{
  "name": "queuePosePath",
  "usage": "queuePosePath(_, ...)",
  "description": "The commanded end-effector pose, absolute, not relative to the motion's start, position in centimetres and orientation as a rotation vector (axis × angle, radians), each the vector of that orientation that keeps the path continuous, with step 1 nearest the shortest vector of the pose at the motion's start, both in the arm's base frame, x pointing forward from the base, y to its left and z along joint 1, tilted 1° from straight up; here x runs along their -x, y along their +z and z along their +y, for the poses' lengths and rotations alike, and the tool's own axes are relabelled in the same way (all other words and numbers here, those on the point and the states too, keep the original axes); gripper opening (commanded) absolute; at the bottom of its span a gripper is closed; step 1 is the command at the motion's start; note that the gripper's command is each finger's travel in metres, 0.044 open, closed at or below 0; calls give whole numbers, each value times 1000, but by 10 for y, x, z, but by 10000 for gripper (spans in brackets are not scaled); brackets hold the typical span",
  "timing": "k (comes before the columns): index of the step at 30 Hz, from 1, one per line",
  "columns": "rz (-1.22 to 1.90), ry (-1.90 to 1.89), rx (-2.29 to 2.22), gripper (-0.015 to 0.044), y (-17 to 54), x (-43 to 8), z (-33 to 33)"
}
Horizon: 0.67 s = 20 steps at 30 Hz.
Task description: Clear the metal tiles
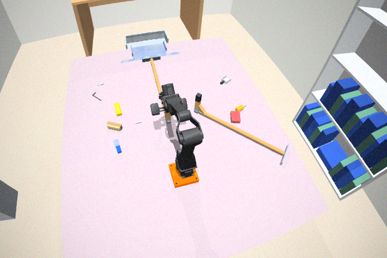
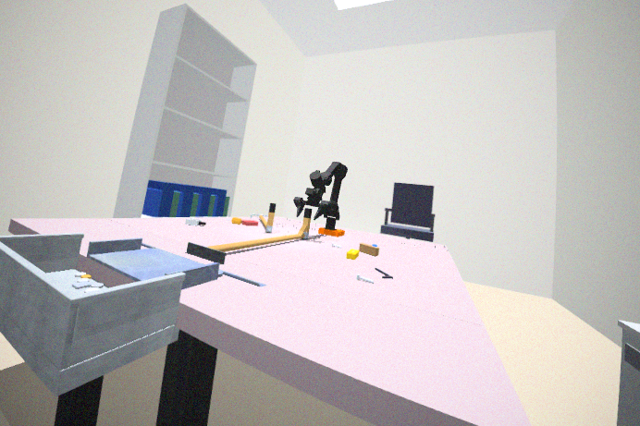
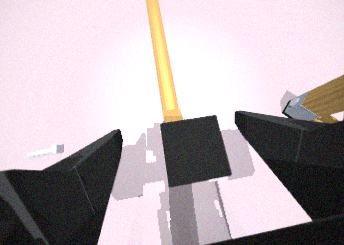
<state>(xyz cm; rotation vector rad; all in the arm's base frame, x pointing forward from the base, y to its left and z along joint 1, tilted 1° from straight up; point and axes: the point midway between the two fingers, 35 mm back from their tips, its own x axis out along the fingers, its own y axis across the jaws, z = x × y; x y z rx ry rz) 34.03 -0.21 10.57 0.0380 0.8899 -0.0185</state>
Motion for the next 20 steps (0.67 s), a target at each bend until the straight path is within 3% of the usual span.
queuePosePath(1, 883, -18, -38, 440, 117, -340, -2)
queuePosePath(20, 884, -18, -38, 440, 172, -327, -3)
